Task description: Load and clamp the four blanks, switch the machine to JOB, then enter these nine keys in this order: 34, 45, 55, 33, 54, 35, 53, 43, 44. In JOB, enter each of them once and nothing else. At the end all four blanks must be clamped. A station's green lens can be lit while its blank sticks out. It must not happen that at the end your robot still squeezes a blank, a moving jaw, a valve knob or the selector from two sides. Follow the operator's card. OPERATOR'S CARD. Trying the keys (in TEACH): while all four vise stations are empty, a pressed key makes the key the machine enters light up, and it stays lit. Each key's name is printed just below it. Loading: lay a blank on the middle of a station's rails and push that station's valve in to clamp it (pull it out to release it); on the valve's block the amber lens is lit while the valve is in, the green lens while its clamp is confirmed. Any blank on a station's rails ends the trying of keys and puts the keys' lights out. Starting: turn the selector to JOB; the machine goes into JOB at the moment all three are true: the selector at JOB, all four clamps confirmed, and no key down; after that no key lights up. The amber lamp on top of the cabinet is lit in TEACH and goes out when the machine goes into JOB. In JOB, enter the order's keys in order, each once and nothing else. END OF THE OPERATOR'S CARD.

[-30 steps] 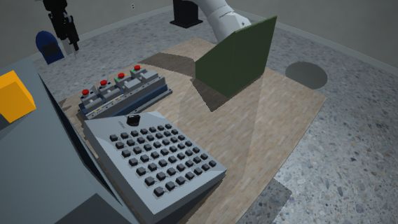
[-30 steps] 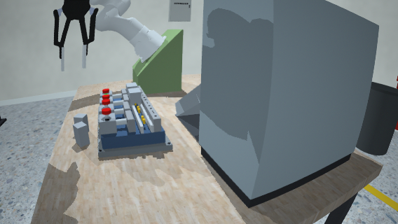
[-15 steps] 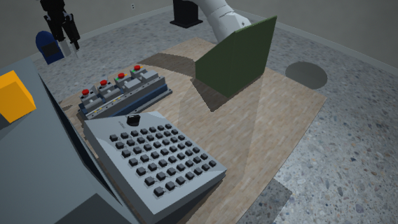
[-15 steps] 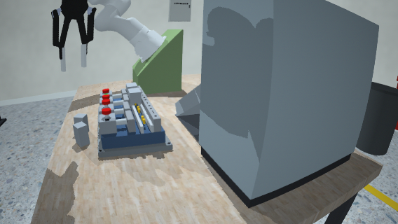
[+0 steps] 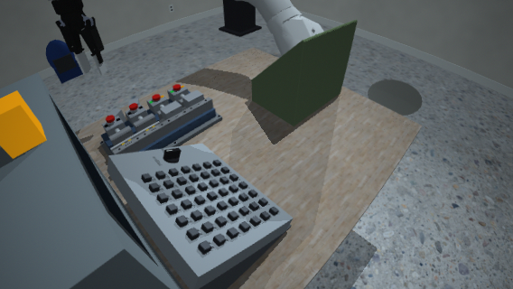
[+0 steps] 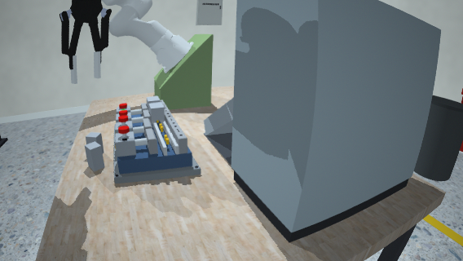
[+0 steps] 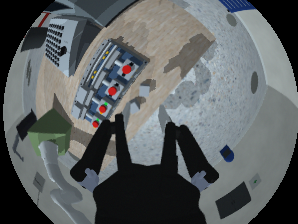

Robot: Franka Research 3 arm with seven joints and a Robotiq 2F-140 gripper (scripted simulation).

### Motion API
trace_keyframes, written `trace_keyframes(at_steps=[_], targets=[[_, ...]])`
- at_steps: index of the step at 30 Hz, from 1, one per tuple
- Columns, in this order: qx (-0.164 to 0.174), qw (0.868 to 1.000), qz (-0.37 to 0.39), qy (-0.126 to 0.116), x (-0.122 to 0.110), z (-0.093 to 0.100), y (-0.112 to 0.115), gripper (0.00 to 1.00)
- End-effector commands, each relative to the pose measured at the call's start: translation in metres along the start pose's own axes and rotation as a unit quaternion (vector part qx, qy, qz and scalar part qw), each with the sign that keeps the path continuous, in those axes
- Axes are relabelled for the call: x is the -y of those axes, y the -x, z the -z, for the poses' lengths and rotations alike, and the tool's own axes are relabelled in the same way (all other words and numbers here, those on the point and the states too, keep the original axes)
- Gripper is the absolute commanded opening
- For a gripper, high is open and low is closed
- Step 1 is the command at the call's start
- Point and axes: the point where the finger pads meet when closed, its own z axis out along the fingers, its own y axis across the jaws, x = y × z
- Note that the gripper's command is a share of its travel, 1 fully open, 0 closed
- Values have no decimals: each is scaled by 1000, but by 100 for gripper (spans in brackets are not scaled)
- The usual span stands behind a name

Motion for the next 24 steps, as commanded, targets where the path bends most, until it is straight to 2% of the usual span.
trace_keyframes(at_steps=[1,10,17,19,24], targets=[[1,1000,9,-2,0,-1,0,40],[1,1000,9,-2,0,-12,0,40],[1,1000,9,-2,0,-34,0,40],[1,1000,9,-2,0,-34,0,40],[1,1000,9,-2,0,-56,0,40]])
